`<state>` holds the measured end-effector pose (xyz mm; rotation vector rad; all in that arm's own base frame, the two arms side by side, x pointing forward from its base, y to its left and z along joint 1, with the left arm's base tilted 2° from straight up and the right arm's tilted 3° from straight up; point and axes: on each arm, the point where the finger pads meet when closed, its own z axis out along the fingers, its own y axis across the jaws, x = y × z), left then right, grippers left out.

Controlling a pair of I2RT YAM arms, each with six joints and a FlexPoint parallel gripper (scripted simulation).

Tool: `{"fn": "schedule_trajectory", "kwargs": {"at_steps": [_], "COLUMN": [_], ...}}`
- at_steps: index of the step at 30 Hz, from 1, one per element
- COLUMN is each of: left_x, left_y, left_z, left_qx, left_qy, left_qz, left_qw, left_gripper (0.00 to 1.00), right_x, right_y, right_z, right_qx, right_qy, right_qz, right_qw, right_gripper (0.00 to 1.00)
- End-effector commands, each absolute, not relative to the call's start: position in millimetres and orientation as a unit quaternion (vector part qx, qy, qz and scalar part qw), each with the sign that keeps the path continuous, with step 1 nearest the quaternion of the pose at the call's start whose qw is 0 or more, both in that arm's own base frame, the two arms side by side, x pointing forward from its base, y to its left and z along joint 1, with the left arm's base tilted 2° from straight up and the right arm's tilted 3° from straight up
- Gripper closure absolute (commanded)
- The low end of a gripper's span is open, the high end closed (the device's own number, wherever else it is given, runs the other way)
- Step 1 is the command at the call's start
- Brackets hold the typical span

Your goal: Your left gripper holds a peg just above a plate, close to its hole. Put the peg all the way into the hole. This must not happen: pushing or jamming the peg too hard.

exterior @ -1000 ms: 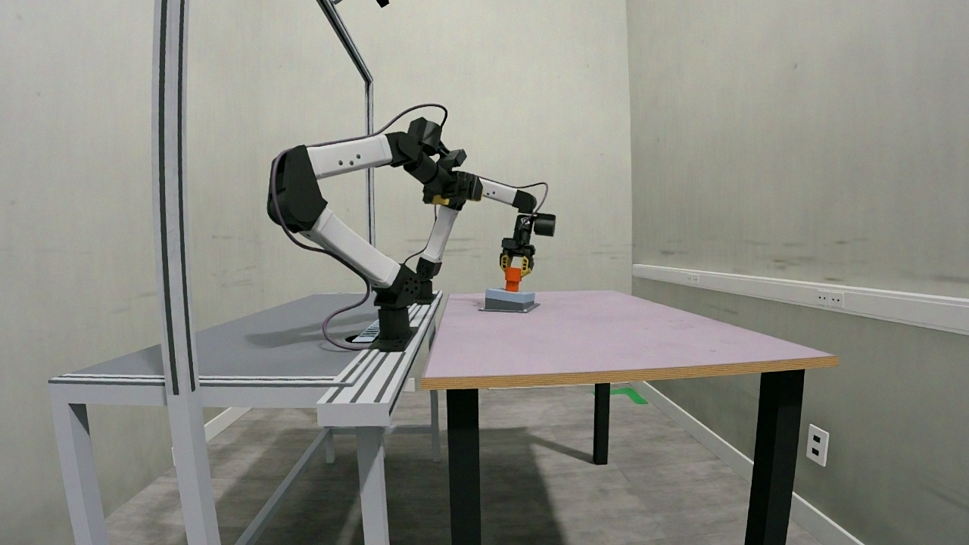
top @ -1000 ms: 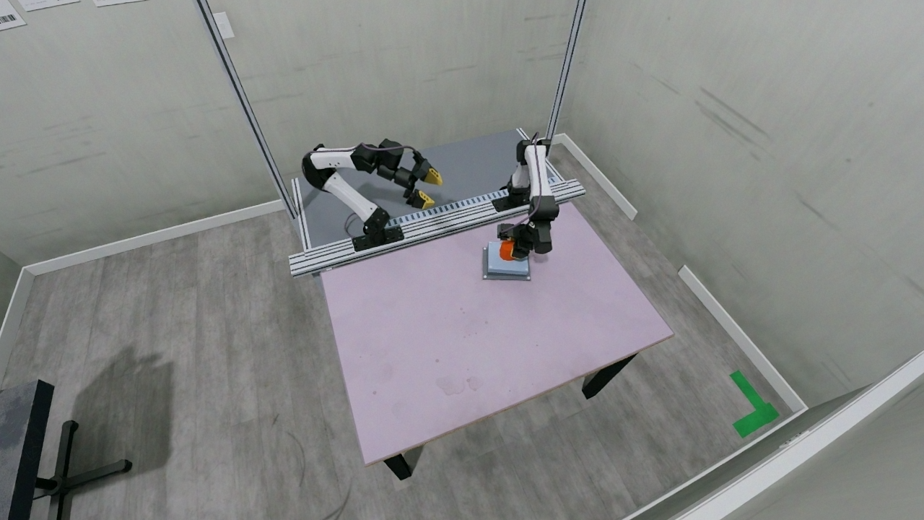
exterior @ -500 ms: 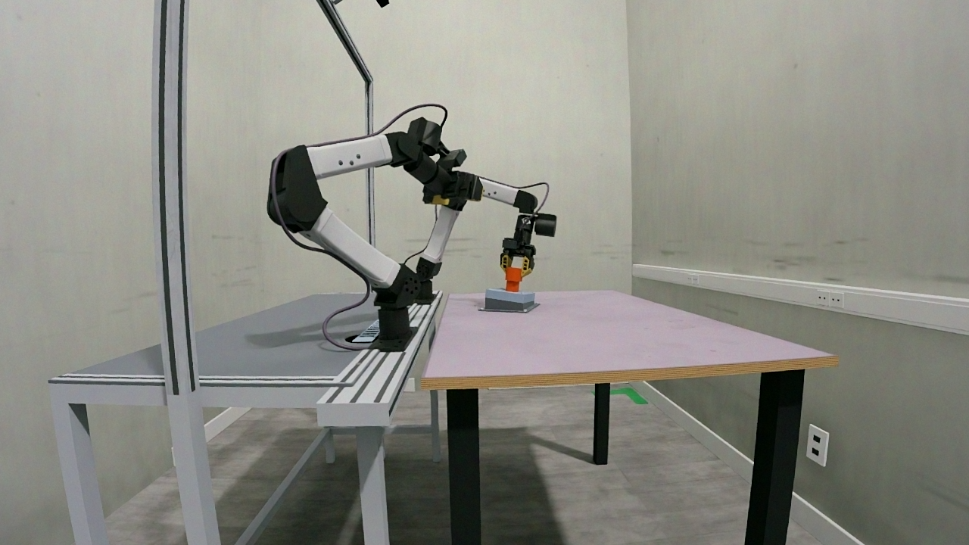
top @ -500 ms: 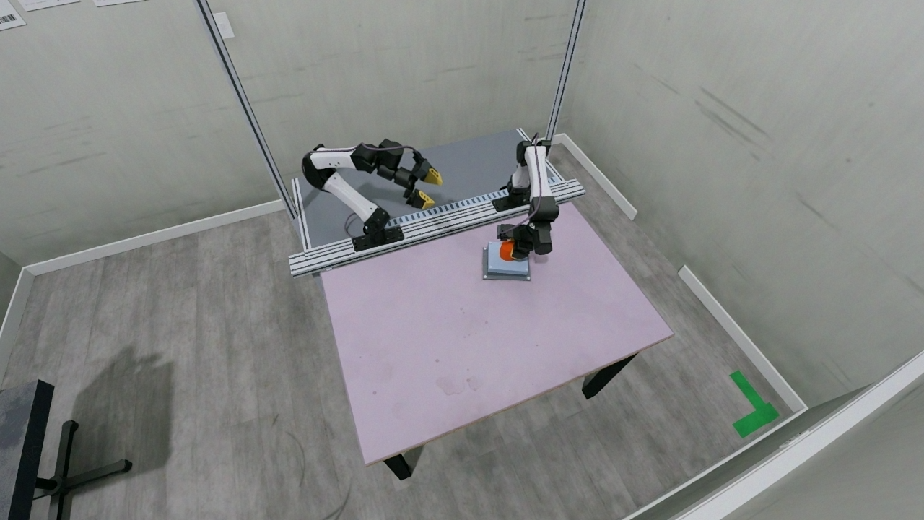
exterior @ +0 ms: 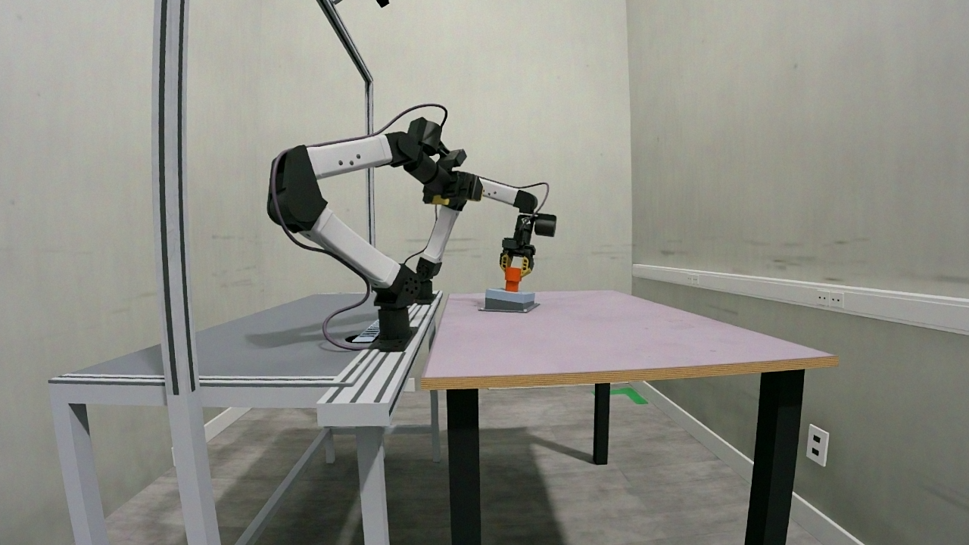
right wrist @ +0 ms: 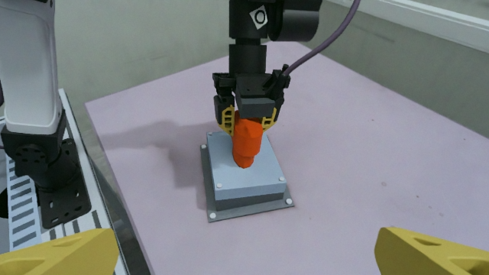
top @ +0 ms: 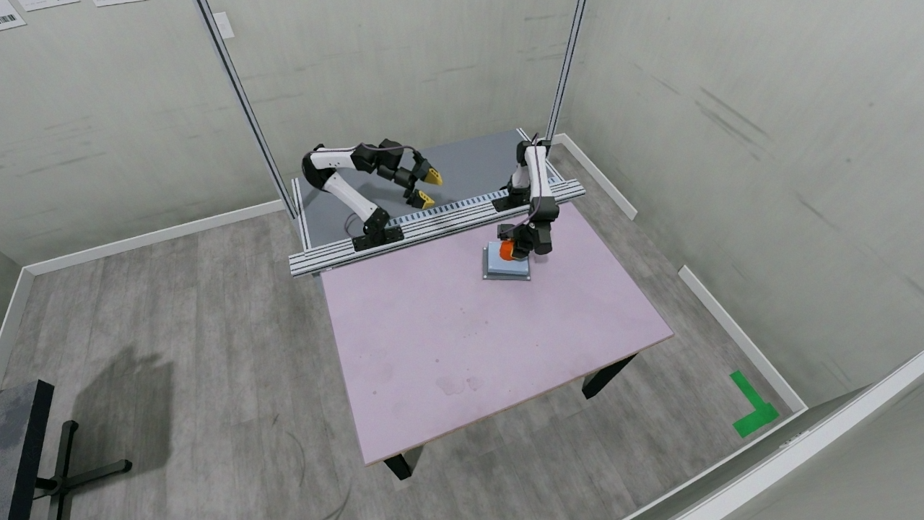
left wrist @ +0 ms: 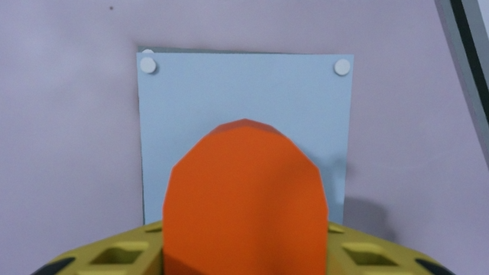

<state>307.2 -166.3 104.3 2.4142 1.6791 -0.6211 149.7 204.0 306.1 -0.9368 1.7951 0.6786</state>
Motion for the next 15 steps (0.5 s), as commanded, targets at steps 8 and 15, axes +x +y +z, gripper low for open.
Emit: {"fn": "schedule_trajectory", "kwargs": {"at_steps": [8, 15], "left_x": [310.6, 307.8], "left_y": [-165.6, -164.1], "left_z": [124.9, 122.8], "left_qx": [0.806, 0.803], "left_qy": [0.552, 0.556], "left_qz": [-0.19, -0.192], "left_qw": [0.096, 0.092], "left_gripper": [0.66, 0.66], "right_x": [151.6, 151.6], "right_y": [204.1, 204.1], "right_z": [311.4, 311.4], "right_qx": [-0.38, -0.38], "right_qy": [0.735, 0.735], "right_qz": [0.278, 0.278], "right_qw": [0.488, 0.488], "right_gripper": [0.0, 0.0]}}
